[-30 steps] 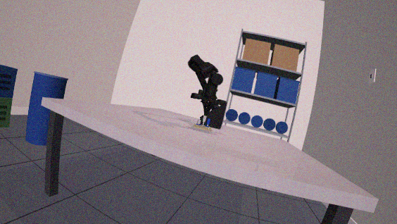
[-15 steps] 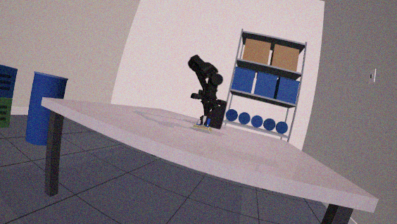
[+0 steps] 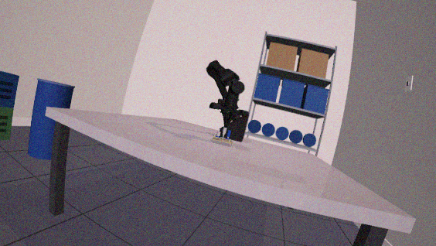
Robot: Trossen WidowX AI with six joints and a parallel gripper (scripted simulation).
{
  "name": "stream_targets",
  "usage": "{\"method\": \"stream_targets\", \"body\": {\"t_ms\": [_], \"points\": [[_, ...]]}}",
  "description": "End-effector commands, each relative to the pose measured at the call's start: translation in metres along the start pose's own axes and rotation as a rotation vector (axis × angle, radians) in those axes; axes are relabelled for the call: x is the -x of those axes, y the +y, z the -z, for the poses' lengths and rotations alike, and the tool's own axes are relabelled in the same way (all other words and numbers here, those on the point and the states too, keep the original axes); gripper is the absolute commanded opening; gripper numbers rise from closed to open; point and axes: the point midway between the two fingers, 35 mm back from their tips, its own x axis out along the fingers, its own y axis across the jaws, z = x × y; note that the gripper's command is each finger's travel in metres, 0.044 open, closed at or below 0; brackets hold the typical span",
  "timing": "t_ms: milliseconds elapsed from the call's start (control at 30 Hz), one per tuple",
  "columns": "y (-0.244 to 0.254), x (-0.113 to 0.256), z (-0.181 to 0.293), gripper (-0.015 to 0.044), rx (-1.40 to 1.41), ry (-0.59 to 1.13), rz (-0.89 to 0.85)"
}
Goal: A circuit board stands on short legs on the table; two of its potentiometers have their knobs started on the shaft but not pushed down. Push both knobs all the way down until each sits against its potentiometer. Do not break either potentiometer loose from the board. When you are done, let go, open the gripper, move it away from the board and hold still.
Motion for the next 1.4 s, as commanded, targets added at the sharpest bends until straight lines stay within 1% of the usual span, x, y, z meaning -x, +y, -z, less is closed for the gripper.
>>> {"method": "stream_targets", "body": {"t_ms": [0,1367], "points": [[0.002,-0.009,0.000,0.0000,-0.005,-0.004,0.000],[0.002,-0.024,0.000,0.0000,-0.005,-0.004,-0.001]]}}
